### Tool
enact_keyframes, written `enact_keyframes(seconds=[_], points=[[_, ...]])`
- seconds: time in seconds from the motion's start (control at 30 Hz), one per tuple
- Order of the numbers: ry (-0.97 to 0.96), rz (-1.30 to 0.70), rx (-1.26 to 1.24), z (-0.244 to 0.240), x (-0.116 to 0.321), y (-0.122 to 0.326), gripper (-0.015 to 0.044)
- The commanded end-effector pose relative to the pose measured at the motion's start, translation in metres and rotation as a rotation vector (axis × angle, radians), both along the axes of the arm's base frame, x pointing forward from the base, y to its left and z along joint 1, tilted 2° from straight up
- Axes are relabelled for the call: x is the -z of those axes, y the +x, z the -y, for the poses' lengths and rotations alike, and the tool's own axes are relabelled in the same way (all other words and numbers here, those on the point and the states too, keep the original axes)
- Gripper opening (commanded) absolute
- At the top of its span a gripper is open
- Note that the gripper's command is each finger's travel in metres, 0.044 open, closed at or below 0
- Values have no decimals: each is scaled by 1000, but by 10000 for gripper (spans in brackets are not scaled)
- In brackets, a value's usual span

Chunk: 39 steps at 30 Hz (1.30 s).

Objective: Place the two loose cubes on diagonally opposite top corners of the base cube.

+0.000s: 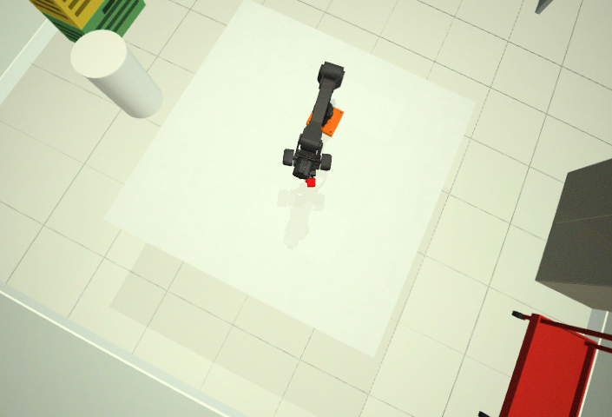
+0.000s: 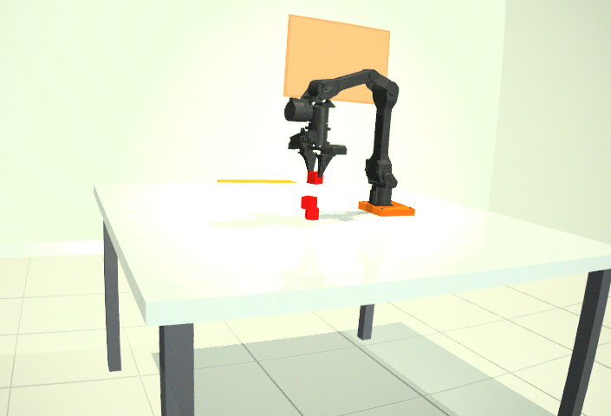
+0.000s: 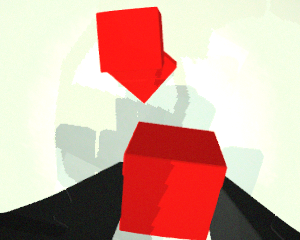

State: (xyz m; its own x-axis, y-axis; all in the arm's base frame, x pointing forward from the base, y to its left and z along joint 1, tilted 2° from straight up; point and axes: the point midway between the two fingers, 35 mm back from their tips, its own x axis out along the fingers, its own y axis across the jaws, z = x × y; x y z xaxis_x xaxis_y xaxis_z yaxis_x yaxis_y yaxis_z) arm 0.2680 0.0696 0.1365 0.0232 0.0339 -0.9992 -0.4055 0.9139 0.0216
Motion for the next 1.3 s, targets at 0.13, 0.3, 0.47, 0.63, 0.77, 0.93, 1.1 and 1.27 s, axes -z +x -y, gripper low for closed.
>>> enact_keyframes(seconds=[0.13,0.3,0.47,0.63,0.77,0.93,1.1,1.27], points=[[-1,13,-225,-23,0,1,105],[-1,13,-225,-23,0,1,105],[2,7,-211,-24,11,1,105],[5,-2,-190,-25,27,1,105],[6,-5,-184,-25,31,1,105],[6,-5,-184,-25,31,1,105],[6,-5,-184,-25,31,1,105],[5,-2,-190,-25,36,1,105]])
